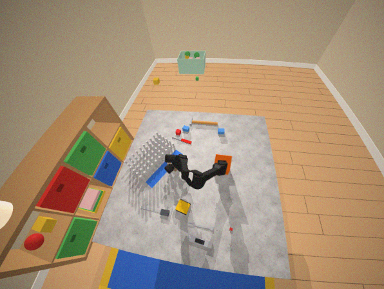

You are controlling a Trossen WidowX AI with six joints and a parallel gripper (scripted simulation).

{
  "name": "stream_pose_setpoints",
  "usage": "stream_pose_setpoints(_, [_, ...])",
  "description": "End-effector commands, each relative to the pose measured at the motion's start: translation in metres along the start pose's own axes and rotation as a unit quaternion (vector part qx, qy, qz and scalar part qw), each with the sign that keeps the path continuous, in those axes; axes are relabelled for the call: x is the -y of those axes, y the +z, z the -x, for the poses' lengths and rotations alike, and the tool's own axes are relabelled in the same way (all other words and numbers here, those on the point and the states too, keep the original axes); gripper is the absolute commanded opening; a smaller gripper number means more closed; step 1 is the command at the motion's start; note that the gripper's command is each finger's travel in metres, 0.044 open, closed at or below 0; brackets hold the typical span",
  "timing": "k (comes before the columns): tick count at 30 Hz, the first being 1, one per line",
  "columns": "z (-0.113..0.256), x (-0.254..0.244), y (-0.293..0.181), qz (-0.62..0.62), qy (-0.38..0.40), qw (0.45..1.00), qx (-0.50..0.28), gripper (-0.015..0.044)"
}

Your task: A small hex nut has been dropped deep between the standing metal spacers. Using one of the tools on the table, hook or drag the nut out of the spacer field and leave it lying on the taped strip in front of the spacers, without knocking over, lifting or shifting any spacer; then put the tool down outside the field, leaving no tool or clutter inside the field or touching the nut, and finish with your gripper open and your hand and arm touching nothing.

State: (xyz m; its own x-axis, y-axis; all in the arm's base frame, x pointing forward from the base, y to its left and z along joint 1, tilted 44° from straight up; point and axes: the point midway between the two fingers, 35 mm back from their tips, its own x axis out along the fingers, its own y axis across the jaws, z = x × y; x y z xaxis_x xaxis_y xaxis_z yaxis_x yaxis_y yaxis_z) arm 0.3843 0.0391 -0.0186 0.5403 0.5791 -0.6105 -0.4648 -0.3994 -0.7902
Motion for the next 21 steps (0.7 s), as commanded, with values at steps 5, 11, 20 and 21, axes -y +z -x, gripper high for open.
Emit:
stream_pose_setpoints(5, [0.003, 0.0, 0.005, -0.003, 0.0, 1.0, 0.0, 0.0])
stream_pose_setpoints(11, [0.004, 0.0, 0.008, -0.003, 0.0, 1.0, 0.0, 0.0])
stream_pose_setpoints(20, [0.007, 0.0, 0.013, -0.003, 0.0, 1.0, 0.0, 0.0])
stream_pose_setpoints(21, [0.007, 0.0, 0.014, -0.003, 0.0, 1.0, 0.0, 0.0])
